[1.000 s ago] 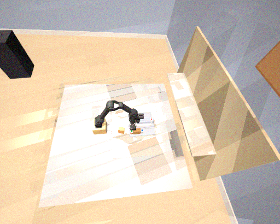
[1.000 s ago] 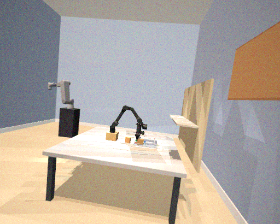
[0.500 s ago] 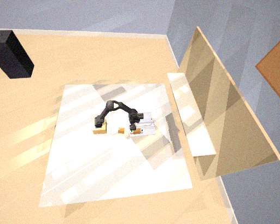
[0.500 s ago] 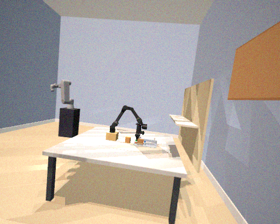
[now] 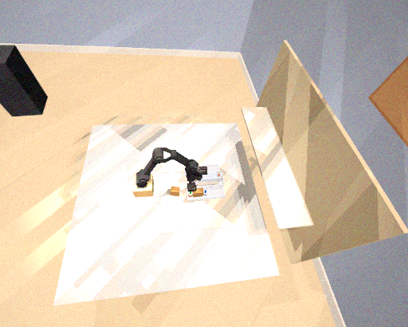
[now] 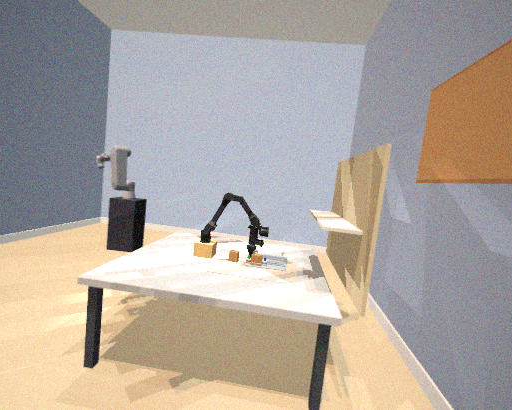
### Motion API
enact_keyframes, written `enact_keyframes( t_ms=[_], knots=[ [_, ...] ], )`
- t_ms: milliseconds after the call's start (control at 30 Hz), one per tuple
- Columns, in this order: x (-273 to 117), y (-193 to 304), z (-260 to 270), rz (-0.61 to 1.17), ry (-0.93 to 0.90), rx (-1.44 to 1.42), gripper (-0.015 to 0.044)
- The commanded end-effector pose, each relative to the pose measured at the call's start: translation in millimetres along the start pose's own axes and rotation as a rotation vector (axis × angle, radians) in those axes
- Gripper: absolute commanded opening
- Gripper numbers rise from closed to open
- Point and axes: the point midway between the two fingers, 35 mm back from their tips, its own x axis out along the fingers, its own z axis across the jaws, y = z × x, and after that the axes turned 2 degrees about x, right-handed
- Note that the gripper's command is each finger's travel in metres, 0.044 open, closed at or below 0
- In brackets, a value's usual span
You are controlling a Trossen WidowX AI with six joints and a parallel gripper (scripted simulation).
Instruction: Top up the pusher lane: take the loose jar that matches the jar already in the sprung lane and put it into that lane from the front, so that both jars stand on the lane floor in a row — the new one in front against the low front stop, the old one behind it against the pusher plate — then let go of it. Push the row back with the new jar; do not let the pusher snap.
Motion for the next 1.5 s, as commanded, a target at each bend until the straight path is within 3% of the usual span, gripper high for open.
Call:
enact_keyframes(
  t_ms=[0,1467],
  knots=[
    [-0.1,-1.4,0.7,-0.010,-0.004,-0.002,0.0000],
    [0.2,7.8,-0.4,-0.009,-0.004,-0.002,0.0000]
  ],
)
